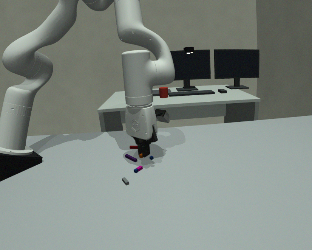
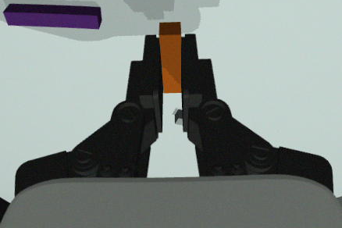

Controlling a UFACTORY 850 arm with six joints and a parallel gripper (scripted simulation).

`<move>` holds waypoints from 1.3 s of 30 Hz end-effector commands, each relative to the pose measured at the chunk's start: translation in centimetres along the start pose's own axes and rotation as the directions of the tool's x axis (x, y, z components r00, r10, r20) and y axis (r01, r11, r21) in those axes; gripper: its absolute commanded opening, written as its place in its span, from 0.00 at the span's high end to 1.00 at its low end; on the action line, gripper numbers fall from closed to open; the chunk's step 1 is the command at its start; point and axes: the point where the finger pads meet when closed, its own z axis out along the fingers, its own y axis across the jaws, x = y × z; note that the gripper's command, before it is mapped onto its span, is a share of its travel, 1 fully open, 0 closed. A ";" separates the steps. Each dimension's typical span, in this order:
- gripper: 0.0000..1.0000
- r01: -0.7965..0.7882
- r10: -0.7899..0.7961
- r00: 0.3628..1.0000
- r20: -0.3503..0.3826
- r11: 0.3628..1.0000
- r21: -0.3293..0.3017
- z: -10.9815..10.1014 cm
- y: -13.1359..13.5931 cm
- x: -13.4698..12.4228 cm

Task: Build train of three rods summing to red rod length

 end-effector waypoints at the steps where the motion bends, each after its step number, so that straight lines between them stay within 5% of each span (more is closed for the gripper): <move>1: 0.96 0.001 -0.001 1.000 -0.005 1.000 -0.004 1.8 0.2 0.1; 39: 0.96 0.001 -0.001 1.000 -0.005 1.000 -0.004 2.6 0.2 0.1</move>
